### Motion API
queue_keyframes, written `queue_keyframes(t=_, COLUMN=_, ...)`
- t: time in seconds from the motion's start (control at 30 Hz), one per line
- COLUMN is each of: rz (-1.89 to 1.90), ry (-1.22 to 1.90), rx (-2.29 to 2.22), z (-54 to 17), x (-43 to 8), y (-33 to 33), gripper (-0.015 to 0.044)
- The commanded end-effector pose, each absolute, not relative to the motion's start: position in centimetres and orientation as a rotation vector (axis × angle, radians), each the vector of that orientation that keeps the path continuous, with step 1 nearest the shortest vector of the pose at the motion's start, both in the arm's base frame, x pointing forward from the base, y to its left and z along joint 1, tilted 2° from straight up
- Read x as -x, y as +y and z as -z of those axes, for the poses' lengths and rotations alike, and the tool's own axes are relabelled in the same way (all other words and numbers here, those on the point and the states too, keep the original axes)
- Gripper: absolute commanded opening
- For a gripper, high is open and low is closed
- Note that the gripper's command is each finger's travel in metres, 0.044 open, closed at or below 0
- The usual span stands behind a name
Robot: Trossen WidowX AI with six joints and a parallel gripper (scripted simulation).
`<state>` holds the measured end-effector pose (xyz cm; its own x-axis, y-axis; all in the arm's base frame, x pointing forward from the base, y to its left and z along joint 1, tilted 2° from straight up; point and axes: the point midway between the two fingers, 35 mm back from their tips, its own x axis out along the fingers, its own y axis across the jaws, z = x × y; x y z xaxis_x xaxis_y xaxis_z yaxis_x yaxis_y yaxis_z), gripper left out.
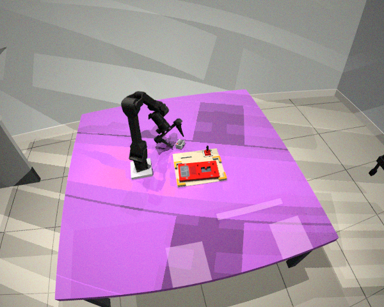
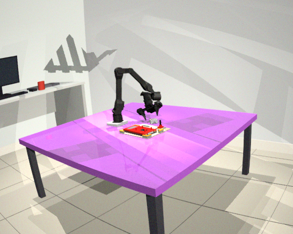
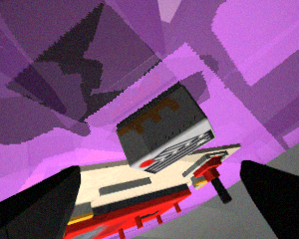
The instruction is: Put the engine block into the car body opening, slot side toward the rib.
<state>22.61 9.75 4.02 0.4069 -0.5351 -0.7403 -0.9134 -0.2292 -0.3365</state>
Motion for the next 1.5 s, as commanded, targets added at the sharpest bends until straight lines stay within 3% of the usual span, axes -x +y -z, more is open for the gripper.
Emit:
queue_keyframes(t=0.0, rz=-0.555, ry=1.254, rx=1.766, z=-4.27, x=-22.84, y=9.84, gripper=0.0440)
queue_keyframes(t=1.47, rz=0.276, ry=1.375, rx=0.333, z=-4.49, x=-23.25, y=9.01, gripper=0.0440)
